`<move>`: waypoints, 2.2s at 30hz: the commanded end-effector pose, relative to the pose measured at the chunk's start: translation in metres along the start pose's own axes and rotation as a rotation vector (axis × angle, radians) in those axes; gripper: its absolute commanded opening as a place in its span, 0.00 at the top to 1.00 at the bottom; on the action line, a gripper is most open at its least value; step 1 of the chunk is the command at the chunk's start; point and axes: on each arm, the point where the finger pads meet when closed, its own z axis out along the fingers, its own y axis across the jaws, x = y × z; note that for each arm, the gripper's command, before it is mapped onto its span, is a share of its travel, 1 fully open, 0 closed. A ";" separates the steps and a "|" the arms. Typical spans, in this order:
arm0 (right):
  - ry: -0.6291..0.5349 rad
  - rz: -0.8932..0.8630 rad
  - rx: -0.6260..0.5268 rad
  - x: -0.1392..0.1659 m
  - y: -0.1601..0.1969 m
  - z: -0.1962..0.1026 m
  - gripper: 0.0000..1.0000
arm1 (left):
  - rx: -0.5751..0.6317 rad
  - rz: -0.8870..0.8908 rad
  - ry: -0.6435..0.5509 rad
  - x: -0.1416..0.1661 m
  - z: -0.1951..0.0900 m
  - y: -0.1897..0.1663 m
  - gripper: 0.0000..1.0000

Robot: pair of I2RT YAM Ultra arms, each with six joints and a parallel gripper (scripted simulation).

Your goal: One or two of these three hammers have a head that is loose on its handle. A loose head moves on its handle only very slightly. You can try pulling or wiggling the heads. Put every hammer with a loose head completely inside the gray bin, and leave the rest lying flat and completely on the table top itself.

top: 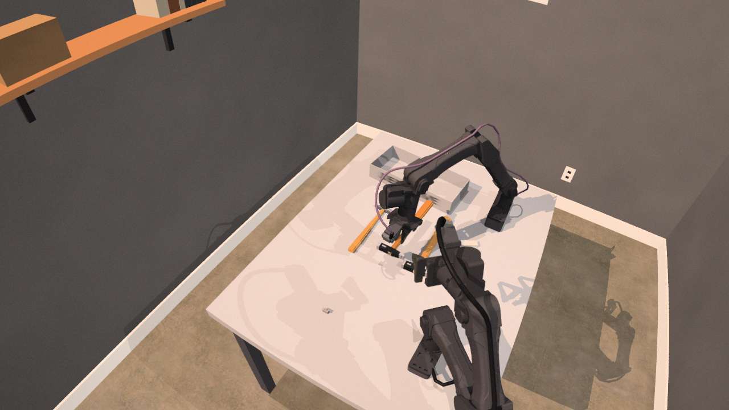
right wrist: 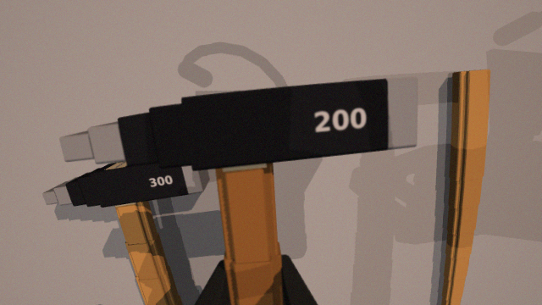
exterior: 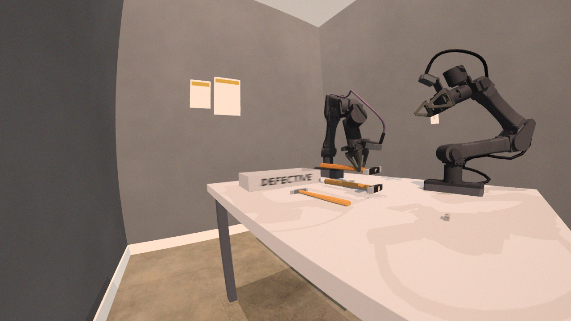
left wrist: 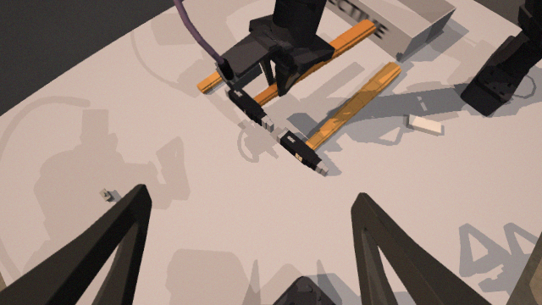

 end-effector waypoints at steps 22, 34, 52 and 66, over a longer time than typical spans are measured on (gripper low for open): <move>-0.038 -0.049 0.002 0.185 -0.085 -0.067 0.88 | 0.140 0.019 -0.486 -0.219 0.158 -0.050 0.00; -0.039 -0.027 0.012 0.277 -0.127 -0.092 0.88 | 0.212 0.042 -0.425 -0.184 0.289 -0.107 0.00; -0.027 0.020 0.013 0.378 -0.164 -0.113 0.88 | 0.239 0.063 -0.294 -0.112 0.366 -0.138 0.00; -0.020 0.093 0.058 0.386 -0.176 -0.119 0.88 | 0.238 0.062 -0.269 -0.103 0.367 -0.137 0.00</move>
